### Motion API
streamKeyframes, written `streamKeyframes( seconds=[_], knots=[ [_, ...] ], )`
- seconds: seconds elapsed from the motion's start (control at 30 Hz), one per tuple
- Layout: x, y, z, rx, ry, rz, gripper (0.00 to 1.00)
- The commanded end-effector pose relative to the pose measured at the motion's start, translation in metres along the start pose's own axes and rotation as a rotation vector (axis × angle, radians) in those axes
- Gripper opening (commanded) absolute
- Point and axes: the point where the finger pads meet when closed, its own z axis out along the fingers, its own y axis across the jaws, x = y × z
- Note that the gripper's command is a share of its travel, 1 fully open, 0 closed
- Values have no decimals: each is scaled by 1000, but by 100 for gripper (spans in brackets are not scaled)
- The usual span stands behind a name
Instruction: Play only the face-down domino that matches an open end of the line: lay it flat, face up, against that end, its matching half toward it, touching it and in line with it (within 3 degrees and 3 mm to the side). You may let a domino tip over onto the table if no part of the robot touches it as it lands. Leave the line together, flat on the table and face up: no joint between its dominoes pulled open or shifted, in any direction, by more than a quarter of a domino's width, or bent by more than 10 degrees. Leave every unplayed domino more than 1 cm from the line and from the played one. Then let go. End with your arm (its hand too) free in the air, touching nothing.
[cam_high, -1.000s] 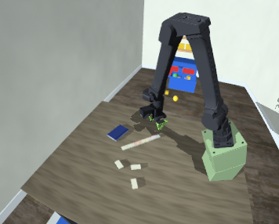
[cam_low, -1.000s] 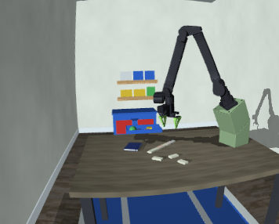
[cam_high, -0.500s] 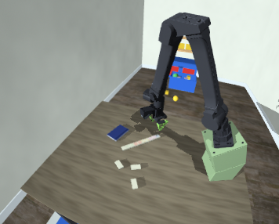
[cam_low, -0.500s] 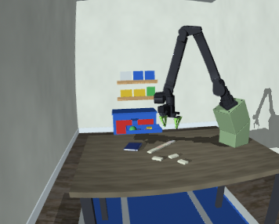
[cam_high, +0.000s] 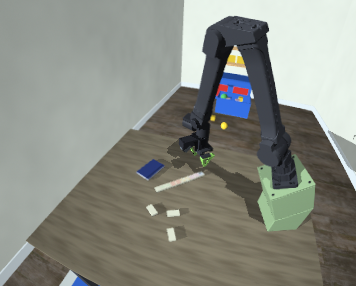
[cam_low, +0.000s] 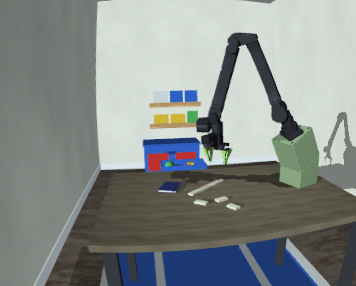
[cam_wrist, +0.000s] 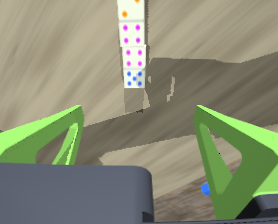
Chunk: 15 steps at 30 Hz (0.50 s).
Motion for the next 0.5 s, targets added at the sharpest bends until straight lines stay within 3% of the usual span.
streamKeyframes(
  seconds=[0.0,0.47],
  knots=[
    [-1,-2,-2,6,-2,-1,93],
    [-5,5,-7,6,-2,-1,93]
  ],
)
